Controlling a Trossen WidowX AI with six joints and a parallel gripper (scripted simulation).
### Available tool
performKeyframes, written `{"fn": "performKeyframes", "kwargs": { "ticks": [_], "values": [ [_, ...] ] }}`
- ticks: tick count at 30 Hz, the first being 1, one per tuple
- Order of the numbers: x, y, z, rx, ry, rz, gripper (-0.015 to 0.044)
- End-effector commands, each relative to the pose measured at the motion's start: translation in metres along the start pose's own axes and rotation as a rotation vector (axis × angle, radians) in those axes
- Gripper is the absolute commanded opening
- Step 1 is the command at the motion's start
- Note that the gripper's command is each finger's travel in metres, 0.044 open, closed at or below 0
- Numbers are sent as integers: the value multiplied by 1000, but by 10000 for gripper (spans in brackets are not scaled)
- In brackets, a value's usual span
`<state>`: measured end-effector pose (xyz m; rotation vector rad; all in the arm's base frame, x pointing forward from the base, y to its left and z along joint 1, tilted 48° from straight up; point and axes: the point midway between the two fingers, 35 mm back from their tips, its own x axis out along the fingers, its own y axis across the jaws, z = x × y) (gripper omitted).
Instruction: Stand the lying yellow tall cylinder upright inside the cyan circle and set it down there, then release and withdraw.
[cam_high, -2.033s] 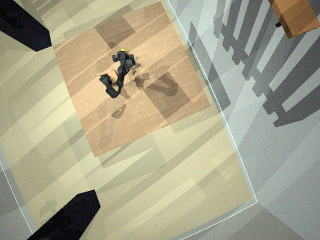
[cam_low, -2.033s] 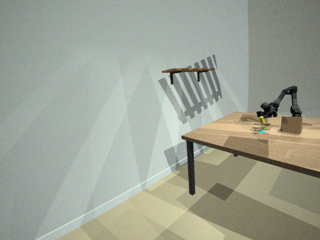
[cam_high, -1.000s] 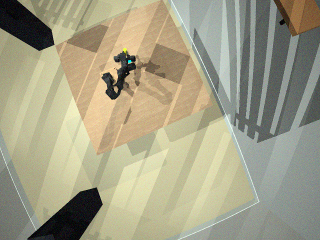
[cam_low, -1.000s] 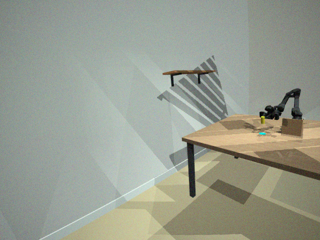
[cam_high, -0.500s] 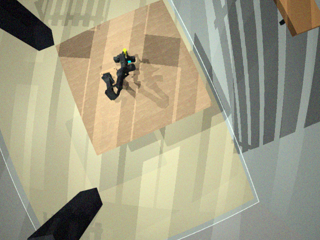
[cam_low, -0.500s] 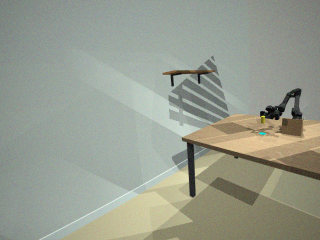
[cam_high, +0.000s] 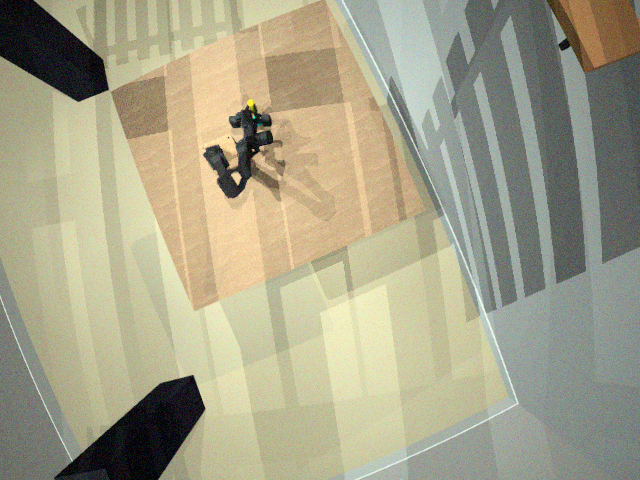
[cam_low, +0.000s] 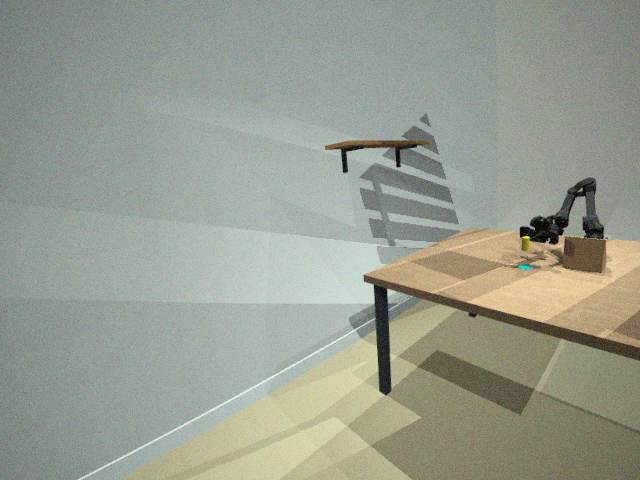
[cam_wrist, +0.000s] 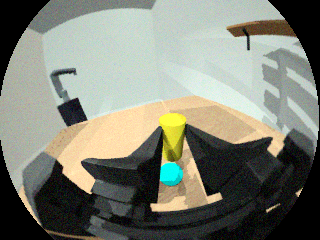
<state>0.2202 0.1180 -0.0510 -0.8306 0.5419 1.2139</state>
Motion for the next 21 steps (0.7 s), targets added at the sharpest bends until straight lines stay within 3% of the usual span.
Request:
{"fn": "performKeyframes", "kwargs": {
  "ticks": [1,21],
  "values": [
    [2,-3,-10,-5,-2,0,105],
    [6,3,-67,0,-11,-4,105]
  ]
}}
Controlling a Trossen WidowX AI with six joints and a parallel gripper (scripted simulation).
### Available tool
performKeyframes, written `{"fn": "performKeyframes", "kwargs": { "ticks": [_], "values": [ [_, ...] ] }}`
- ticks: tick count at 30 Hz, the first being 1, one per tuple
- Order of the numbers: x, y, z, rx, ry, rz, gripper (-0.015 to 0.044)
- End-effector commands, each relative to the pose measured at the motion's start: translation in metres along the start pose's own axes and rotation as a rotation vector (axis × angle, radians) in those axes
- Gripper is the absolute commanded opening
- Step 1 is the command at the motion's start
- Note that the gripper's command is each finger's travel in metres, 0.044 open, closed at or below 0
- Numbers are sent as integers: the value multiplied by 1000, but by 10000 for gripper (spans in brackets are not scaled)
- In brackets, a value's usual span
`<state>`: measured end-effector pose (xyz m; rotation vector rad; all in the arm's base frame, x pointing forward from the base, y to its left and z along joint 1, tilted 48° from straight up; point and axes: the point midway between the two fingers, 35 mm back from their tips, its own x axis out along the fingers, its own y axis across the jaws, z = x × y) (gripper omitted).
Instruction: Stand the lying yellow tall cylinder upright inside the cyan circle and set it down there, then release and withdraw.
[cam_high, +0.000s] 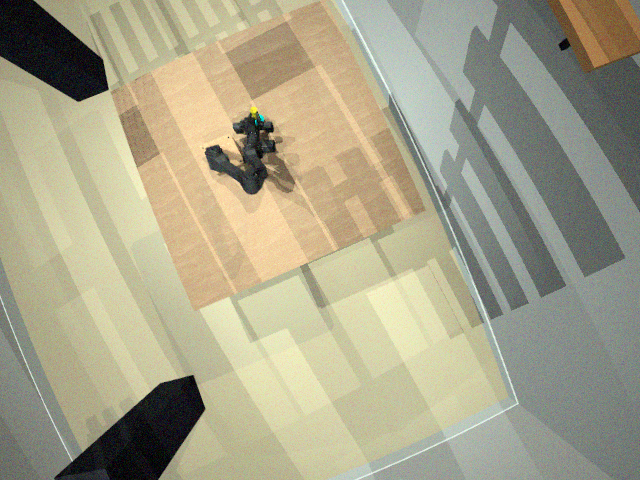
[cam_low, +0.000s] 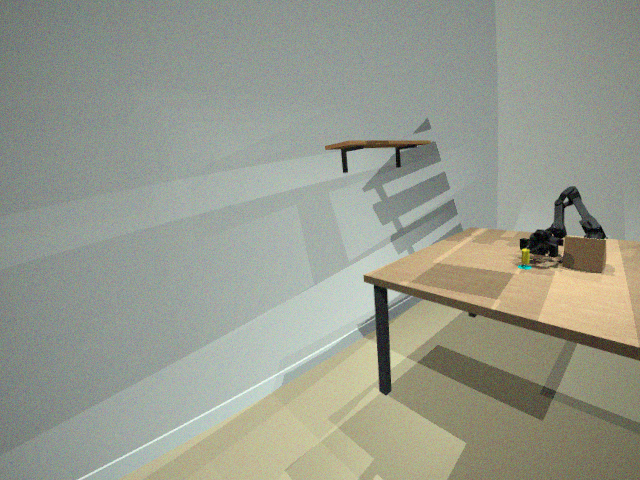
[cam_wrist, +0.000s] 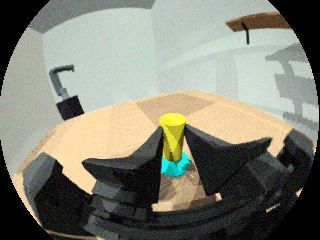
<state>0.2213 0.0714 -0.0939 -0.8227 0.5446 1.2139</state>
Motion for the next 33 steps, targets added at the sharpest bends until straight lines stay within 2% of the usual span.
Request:
{"fn": "performKeyframes", "kwargs": {
  "ticks": [1,7,18,29,33],
  "values": [
    [1,-2,-5,-7,-8,-5,105],
    [1,-2,-22,0,1,1,105],
    [1,-2,-22,0,1,1,105],
    [1,-2,-22,0,1,1,394],
    [1,-2,-22,0,1,1,400]
  ]
}}
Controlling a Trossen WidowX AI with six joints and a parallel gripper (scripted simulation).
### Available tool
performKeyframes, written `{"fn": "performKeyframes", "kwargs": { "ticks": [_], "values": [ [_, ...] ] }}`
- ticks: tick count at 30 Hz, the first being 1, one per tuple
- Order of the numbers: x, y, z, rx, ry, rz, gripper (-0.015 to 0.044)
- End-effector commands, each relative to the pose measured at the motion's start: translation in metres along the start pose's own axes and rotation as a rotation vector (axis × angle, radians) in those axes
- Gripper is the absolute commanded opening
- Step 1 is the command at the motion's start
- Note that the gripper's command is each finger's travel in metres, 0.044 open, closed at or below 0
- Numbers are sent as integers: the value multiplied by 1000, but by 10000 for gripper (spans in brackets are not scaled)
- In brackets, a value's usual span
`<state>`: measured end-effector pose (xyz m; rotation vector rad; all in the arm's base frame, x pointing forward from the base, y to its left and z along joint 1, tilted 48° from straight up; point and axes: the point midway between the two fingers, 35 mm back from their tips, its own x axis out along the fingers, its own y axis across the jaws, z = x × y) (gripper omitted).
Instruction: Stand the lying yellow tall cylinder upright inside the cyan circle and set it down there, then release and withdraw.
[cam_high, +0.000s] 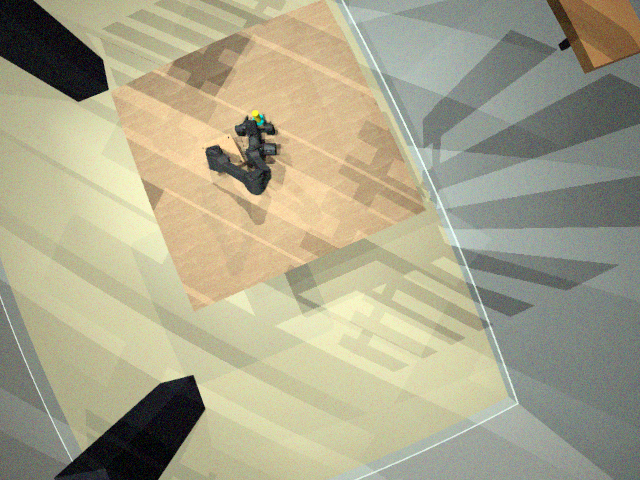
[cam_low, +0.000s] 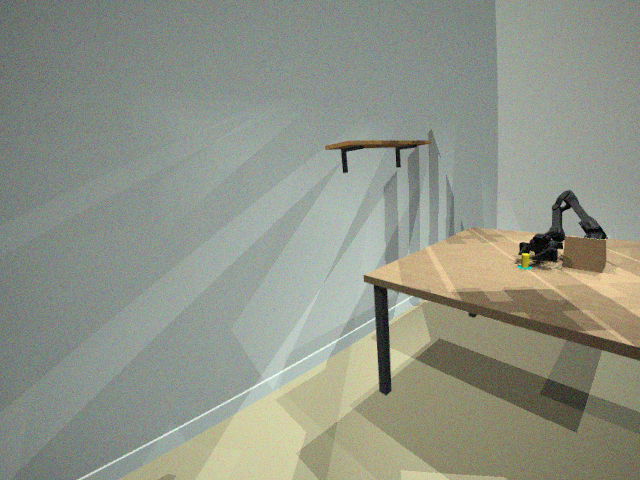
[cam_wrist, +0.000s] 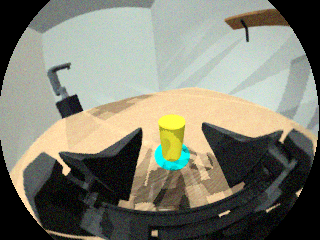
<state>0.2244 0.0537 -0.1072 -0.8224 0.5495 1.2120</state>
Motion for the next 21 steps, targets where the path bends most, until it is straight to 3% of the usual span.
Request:
{"fn": "performKeyframes", "kwargs": {
  "ticks": [1,21],
  "values": [
    [0,0,1,-3,-3,0,400],
    [-5,-1,88,-6,-10,-4,400]
  ]
}}
